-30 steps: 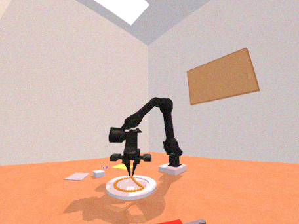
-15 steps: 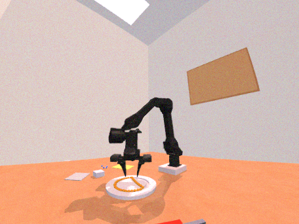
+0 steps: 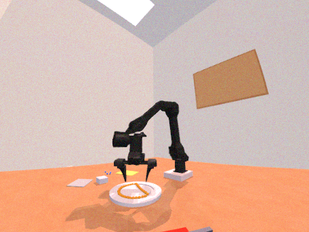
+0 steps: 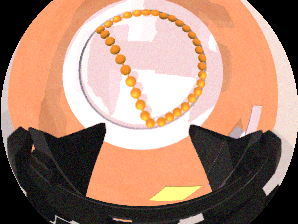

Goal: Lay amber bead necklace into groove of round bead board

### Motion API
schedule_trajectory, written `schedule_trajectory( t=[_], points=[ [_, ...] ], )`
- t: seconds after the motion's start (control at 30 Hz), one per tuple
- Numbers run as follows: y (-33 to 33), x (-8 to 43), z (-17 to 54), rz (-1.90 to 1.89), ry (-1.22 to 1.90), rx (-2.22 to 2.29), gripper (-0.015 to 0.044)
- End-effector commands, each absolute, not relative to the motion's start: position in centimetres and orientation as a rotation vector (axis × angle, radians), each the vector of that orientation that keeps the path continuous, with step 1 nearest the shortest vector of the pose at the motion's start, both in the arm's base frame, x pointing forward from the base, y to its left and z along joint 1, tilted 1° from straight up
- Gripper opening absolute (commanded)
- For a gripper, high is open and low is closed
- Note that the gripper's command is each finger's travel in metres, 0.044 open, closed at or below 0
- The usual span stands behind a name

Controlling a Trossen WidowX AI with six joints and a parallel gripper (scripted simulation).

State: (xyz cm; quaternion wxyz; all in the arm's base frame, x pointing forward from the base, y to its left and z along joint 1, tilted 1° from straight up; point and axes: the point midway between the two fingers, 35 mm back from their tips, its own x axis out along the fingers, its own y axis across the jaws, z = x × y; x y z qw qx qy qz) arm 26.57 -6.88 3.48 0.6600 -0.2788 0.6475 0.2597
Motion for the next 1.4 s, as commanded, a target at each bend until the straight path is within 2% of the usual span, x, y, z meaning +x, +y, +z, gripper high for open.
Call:
schedule_trajectory(
  t=[0.0, 0.37, 0.6, 0.77, 1.37],
  points=[
    [-6.9, 26.5, 3.6, 0.593, 1.464, -0.634, 0.044],
    [-6.9, 26.5, 3.6, 0.593, 1.464, -0.634, 0.044],
    [-5.8, 27.1, 6.6, 0.941, 1.333, -0.988, 0.0256],
    [-5.8, 27.1, 6.7, 0.952, 1.328, -0.999, 0.0125],
    [-5.8, 27.2, 5.4, 0.943, 1.329, -0.995, 0.012]
  ],
)
